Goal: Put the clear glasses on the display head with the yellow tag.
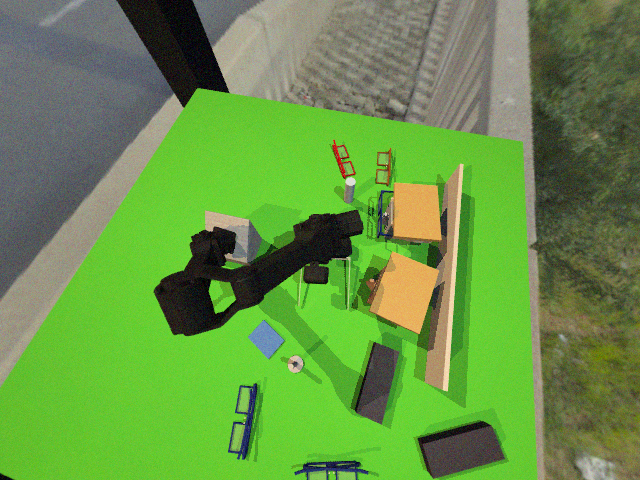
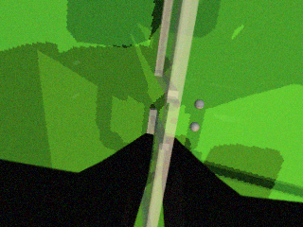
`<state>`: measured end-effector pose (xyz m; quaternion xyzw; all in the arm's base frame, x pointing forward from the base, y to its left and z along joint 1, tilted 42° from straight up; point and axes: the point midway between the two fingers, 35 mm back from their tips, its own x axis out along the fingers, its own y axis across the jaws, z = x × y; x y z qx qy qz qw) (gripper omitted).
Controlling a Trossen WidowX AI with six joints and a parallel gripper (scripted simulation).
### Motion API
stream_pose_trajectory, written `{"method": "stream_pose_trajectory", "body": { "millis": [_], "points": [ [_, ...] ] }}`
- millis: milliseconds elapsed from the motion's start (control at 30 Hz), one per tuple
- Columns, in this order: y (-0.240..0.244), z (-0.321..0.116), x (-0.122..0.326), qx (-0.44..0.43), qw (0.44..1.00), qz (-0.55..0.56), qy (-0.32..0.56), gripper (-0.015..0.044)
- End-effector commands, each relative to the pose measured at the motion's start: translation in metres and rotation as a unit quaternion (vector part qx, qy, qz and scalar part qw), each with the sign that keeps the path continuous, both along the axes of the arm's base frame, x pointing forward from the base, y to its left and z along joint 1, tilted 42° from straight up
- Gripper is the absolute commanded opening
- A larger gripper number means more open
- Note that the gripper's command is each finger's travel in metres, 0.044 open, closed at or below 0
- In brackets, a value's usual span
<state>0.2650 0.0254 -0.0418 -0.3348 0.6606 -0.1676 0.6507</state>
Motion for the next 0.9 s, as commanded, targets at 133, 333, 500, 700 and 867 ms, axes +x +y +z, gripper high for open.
{"method": "stream_pose_trajectory", "body": {
  "millis": [133, 333, 500, 700, 867],
  "points": [
    [0.000, 0.000, 0.000, 0.000, 1.000, 0.000, -0.001, 0.0000],
    [0.015, 0.015, 0.001, 0.001, 1.000, 0.001, 0.000, 0.0000],
    [0.038, 0.039, -0.001, 0.001, 1.000, 0.002, 0.002, 0.0000],
    [0.062, 0.067, -0.006, -0.001, 1.000, 0.002, 0.004, 0.0000],
    [0.067, 0.074, -0.009, -0.002, 1.000, 0.002, 0.005, 0.0000]
  ]
}}
